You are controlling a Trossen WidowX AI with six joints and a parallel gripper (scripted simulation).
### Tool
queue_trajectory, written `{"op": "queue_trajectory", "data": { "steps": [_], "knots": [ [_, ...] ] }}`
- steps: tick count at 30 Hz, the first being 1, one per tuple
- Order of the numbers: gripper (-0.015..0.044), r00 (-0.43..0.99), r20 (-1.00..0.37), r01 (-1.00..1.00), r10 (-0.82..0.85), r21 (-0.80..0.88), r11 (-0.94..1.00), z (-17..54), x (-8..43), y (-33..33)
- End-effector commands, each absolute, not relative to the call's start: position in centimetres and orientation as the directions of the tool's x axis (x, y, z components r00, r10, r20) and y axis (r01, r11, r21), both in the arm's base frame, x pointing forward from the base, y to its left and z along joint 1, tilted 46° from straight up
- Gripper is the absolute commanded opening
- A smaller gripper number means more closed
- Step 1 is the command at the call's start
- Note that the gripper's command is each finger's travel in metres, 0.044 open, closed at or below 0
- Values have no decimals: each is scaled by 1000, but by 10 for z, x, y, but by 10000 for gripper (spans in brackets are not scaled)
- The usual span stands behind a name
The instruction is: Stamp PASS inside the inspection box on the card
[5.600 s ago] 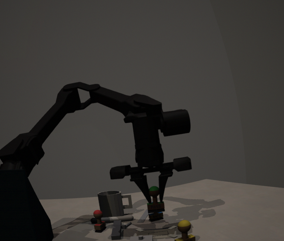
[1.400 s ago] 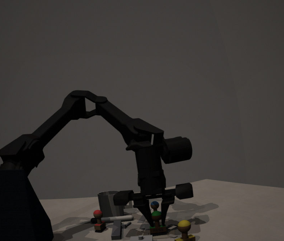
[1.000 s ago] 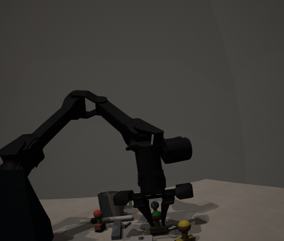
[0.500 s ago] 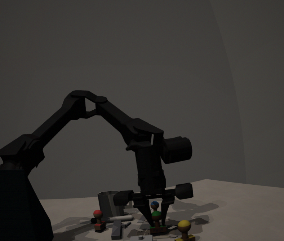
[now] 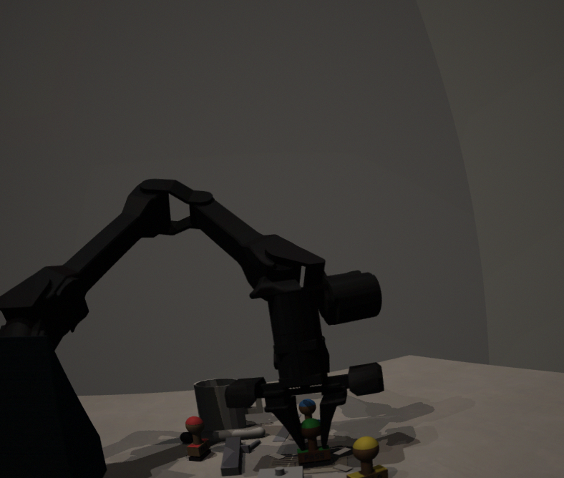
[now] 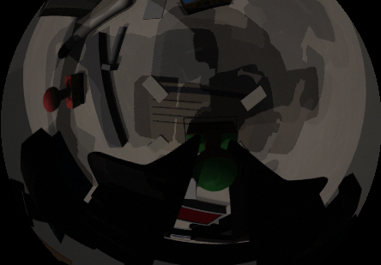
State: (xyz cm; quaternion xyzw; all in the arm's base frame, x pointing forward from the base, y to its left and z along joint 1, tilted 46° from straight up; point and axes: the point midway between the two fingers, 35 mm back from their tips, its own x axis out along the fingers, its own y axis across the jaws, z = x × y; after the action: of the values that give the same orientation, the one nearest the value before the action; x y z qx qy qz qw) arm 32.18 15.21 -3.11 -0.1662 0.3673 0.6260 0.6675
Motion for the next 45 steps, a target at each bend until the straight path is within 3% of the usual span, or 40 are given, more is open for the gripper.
{"op": "queue_trajectory", "data": {
  "steps": [1, 45],
  "knots": [
    [0, -56, -696, -959, 716, 236, 155, -31, 322, 155],
    [0, -55, -699, -959, 713, 235, 157, 0, 328, 121]
  ]
}}
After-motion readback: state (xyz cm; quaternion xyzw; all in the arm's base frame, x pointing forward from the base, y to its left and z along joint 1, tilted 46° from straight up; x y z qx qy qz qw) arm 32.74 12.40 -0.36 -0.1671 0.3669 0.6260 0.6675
